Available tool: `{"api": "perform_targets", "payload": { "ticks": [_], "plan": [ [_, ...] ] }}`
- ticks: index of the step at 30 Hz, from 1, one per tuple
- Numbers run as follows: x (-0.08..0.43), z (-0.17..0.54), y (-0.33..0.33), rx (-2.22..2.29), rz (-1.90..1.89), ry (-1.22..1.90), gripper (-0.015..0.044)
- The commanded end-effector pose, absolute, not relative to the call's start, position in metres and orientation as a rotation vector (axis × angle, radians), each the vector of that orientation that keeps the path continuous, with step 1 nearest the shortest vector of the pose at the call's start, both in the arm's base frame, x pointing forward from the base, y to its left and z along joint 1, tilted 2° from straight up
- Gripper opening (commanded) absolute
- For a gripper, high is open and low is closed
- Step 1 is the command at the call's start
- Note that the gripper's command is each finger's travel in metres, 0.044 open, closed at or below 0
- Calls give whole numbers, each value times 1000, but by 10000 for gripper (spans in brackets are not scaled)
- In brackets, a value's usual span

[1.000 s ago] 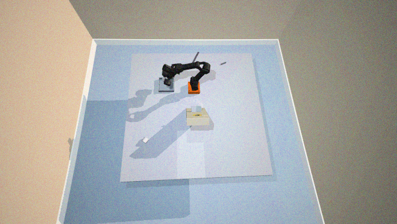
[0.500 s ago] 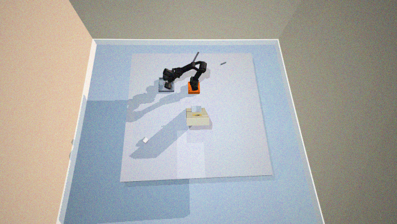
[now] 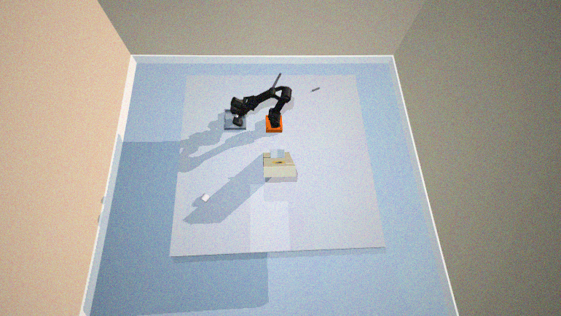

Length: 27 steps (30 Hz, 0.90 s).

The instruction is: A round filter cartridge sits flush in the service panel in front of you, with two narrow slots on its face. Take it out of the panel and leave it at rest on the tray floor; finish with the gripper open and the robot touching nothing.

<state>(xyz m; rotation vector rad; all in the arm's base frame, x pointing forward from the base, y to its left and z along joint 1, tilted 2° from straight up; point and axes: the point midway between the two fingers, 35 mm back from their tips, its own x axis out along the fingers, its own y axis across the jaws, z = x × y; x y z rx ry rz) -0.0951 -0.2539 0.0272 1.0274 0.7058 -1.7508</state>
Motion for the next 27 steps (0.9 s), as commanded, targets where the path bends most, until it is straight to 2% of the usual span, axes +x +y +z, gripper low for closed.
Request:
{"api": "perform_targets", "payload": {
  "ticks": [1, 4, 7, 12, 27],
  "plan": [
    [-95, 28, -254, 1026, -1752, 705, 368],
    [-95, 28, -254, 1026, -1752, 705, 440],
    [-96, 36, -256, 1026, -1752, 705, 440],
    [-95, 95, -256, 1027, -1751, 705, 440],
    [-96, 87, -259, 1015, -1753, 699, 440]
  ]
}}
